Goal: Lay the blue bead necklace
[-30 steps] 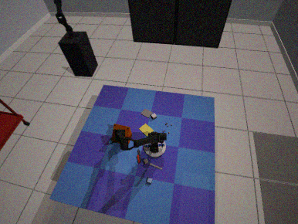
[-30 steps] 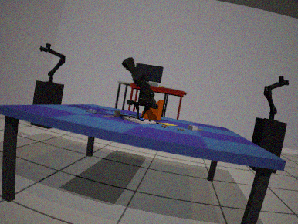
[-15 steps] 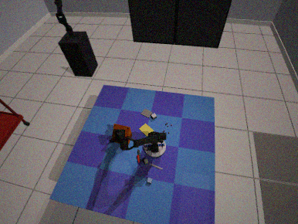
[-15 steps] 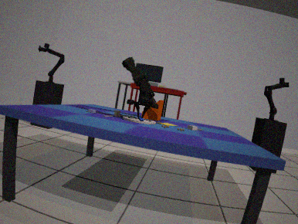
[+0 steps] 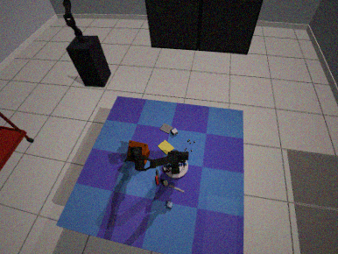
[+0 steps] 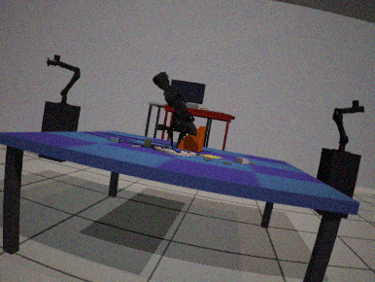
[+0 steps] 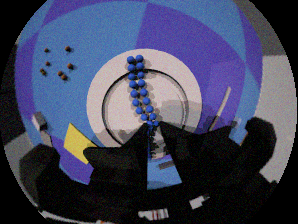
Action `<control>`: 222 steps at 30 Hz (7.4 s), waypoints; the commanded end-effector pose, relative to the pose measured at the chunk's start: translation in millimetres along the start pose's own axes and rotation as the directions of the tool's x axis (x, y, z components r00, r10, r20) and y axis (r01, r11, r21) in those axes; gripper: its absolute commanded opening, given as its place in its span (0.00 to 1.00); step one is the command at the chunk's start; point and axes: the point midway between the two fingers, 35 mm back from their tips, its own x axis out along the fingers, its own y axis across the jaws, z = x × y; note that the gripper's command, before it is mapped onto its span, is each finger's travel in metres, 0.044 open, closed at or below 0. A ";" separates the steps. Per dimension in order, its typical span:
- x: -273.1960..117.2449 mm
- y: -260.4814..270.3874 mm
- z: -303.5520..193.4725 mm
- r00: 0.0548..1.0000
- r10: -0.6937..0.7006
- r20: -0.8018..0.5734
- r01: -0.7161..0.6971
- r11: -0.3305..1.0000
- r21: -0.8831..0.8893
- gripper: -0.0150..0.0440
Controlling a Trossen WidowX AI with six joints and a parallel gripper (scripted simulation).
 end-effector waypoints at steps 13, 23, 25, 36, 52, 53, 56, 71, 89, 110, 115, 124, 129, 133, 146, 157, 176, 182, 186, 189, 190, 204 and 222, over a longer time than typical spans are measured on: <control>1.2 -0.8 0.0 1.000 0.000 0.001 0.000 1.000 0.001 0.70; -0.6 -1.0 -0.5 1.000 -0.004 0.000 0.004 1.000 -0.004 1.00; -0.6 -1.0 -0.5 1.000 -0.004 0.000 0.004 1.000 -0.004 1.00; -0.6 -1.0 -0.5 1.000 -0.004 0.000 0.004 1.000 -0.004 1.00; -31.5 0.2 22.7 1.000 -0.003 0.001 0.003 0.953 -0.303 0.78; -32.6 0.3 23.4 1.000 -0.003 0.001 0.003 0.950 -0.313 0.78; -32.6 0.3 23.4 1.000 -0.003 0.001 0.003 0.950 -0.313 0.78; -23.6 -1.2 25.0 1.000 -0.005 0.009 0.007 0.953 -0.302 0.78; 5.2 -0.2 23.4 1.000 -0.004 0.001 0.004 0.950 -0.312 0.78; 5.3 -0.3 24.2 1.000 -0.001 0.004 0.002 0.952 -0.307 0.25; 5.3 -0.3 24.2 1.000 -0.001 0.004 0.002 0.952 -0.307 0.25; 5.3 -0.3 24.2 1.000 -0.001 0.004 0.002 0.952 -0.307 0.25; 5.3 -0.3 24.2 1.000 -0.001 0.004 0.002 0.952 -0.307 0.25; 5.3 -0.3 24.2 1.000 -0.001 0.004 0.002 0.952 -0.307 0.25; 5.3 -0.3 24.2 1.000 -0.001 0.004 0.002 0.952 -0.307 0.25; 5.3 -0.3 24.2 1.000 -0.001 0.004 0.002 0.952 -0.307 0.25; -0.9 -0.2 24.1 1.000 -0.004 0.001 0.004 0.950 -0.313 0.74; -0.9 -0.2 24.1 1.000 -0.004 0.001 0.004 0.950 -0.313 1.00; -0.9 -0.2 24.1 1.000 -0.004 0.001 0.004 0.950 -0.313 1.00; -0.9 -0.2 24.1 1.000 -0.004 0.001 0.004 0.950 -0.313 1.00; -0.9 -0.2 24.1 1.000 -0.004 0.001 0.004 0.950 -0.313 1.00; -3.8 0.6 19.9 1.000 -0.003 0.001 0.003 0.960 -0.279 0.91; -28.0 10.9 -28.6 1.000 -0.002 -0.001 0.002 0.994 0.107 0.68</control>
